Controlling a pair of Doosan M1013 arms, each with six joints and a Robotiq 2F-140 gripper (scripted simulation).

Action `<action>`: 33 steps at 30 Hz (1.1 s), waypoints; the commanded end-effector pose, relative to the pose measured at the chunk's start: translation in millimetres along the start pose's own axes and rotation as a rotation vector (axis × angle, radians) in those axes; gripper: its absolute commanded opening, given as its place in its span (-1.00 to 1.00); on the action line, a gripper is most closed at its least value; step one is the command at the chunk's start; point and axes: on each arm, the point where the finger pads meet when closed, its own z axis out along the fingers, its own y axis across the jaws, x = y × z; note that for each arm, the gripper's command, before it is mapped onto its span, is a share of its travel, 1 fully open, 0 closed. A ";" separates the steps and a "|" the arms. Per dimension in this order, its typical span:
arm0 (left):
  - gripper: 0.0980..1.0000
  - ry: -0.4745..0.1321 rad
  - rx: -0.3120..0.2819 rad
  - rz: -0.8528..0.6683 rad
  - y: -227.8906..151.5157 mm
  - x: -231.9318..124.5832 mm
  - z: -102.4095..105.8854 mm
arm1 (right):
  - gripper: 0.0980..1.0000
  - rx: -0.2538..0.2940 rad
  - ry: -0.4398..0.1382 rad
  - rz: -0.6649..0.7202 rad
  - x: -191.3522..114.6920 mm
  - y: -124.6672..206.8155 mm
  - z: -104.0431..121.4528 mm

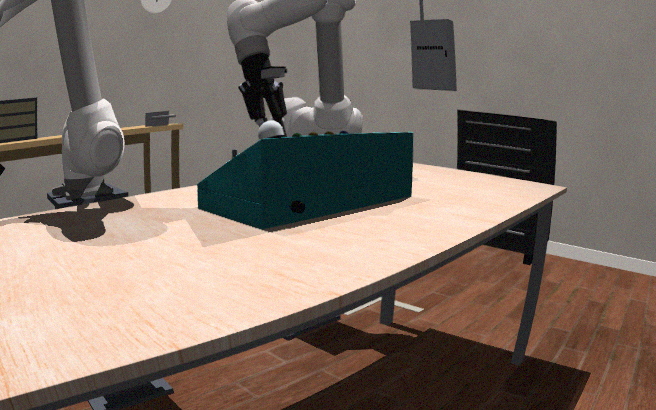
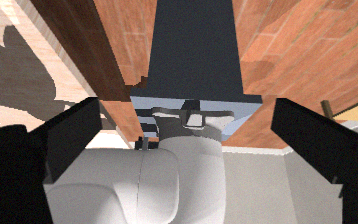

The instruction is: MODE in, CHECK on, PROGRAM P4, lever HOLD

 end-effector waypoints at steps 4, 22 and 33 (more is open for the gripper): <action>-1.00 0.002 -0.001 0.000 0.3 -4.7 -2.9 | 1.00 0.000 0.001 0.000 0.0 -0.1 -0.5; -1.00 0.001 -0.001 0.000 0.3 -25.2 -4.9 | 1.00 0.000 0.001 0.000 0.0 -0.1 -0.5; -1.00 0.001 -0.001 0.000 0.4 -39.4 -3.2 | 1.00 0.000 0.001 0.000 0.0 -0.1 -0.5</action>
